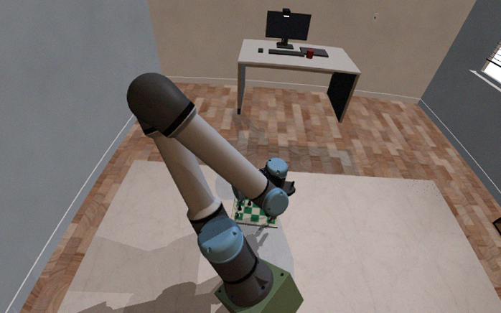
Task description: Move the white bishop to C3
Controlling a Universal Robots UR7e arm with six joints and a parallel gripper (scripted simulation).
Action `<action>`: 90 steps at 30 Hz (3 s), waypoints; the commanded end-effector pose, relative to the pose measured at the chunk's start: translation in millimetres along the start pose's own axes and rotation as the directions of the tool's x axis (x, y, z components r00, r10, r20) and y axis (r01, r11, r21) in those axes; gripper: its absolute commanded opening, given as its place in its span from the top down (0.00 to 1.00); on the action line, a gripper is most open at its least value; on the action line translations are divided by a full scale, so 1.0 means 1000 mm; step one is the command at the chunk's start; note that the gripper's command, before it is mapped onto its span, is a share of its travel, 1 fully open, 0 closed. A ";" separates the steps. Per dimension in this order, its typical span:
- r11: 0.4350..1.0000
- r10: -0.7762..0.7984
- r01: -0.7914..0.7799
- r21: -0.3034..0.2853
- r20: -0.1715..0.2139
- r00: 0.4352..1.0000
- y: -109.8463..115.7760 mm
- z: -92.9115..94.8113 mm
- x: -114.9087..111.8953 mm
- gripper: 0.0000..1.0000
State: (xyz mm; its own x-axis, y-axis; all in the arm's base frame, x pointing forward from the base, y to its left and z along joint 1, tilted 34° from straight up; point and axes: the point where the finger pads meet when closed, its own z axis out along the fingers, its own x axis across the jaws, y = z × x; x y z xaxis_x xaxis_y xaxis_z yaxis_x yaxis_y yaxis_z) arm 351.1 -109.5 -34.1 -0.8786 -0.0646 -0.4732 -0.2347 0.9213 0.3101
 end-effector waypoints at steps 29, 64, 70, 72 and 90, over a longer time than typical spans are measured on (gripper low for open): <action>1.000 0.000 0.000 0.001 0.000 1.000 0.000 0.030 0.000 0.27; 1.000 0.000 0.000 0.001 0.000 1.000 0.000 0.037 0.000 0.27; 1.000 0.000 0.000 0.001 0.000 1.000 0.000 0.037 0.000 0.27; 1.000 0.000 0.000 0.001 0.000 1.000 0.000 0.037 0.000 0.27; 1.000 0.000 0.000 0.001 0.000 1.000 0.000 0.037 0.000 1.00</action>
State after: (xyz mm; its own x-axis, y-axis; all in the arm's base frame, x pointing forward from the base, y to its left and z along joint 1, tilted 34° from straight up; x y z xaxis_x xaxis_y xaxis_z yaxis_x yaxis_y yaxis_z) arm 366.7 -95.0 -65.2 -0.8786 -0.0646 -0.4732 -0.2347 0.9213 0.3101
